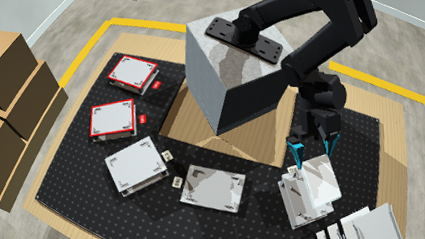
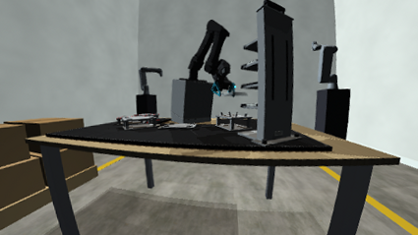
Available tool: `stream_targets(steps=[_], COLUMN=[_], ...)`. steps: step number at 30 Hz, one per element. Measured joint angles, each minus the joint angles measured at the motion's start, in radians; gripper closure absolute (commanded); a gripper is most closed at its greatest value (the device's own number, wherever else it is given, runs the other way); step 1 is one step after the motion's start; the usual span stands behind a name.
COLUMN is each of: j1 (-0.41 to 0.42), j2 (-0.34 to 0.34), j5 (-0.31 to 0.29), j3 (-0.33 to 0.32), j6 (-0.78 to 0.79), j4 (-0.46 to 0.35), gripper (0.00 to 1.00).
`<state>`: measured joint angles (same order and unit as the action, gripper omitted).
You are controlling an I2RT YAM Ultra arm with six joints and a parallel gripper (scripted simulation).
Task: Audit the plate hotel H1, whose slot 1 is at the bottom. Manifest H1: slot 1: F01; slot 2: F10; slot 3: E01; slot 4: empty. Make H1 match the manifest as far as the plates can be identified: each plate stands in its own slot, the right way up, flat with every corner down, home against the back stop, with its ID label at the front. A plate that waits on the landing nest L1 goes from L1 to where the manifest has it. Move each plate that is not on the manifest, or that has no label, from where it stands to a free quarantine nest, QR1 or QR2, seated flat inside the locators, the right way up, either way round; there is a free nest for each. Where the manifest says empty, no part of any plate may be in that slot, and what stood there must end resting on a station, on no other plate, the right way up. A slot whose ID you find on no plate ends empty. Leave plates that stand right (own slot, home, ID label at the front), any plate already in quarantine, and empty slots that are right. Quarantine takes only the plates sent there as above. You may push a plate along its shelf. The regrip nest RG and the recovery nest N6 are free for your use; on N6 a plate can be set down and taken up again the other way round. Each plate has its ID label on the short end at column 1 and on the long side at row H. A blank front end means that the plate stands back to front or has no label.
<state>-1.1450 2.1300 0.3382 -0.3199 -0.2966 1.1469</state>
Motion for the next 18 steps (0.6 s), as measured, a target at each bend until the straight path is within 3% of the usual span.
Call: stream_targets(steps=[18], j1=[0.001], j2=[0.053], j5=[-0.001], j3=[-0.012], j6=[0.001], j4=[0.042], gripper=[0.14])
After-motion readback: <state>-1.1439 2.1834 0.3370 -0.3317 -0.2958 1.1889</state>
